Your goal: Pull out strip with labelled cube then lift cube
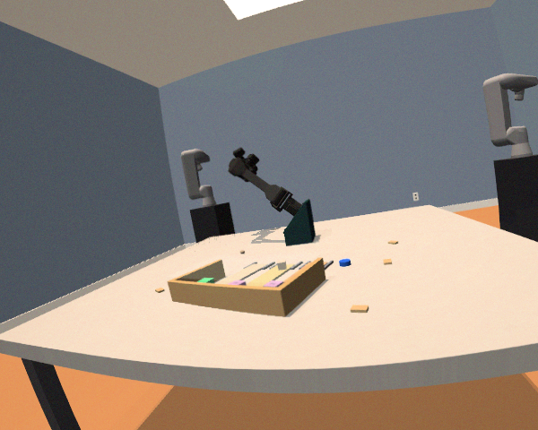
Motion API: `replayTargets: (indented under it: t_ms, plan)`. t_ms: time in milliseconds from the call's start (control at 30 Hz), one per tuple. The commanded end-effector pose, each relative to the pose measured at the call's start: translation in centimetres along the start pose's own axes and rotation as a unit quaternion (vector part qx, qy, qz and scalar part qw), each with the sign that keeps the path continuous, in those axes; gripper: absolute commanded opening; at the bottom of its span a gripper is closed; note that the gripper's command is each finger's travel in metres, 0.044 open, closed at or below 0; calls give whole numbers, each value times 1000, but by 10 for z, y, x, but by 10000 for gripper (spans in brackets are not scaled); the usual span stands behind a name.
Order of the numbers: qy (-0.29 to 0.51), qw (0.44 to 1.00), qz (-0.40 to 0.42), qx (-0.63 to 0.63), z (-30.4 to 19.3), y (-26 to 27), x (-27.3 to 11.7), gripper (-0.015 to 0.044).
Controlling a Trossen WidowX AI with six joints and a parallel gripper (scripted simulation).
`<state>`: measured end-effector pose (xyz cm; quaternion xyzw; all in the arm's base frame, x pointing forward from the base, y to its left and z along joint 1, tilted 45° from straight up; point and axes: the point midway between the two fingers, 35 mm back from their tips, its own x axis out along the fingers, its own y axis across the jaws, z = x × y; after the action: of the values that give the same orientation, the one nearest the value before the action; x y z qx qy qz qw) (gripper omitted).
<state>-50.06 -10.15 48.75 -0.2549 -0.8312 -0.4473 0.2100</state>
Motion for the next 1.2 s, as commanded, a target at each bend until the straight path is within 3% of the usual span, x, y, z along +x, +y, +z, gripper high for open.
replayTargets:
  t_ms: [0,167,433,833,1167]
  plan:
    - [1,1000,-1,0,-1,0,-1,400]
    - [31,999,-35,-12,-40,-16,-23,400]
    - [132,983,-121,-49,-146,-42,-104,400]
    - [325,918,-199,-112,-276,-31,-267,400]
    - [498,830,-202,-152,-336,24,-417,400]
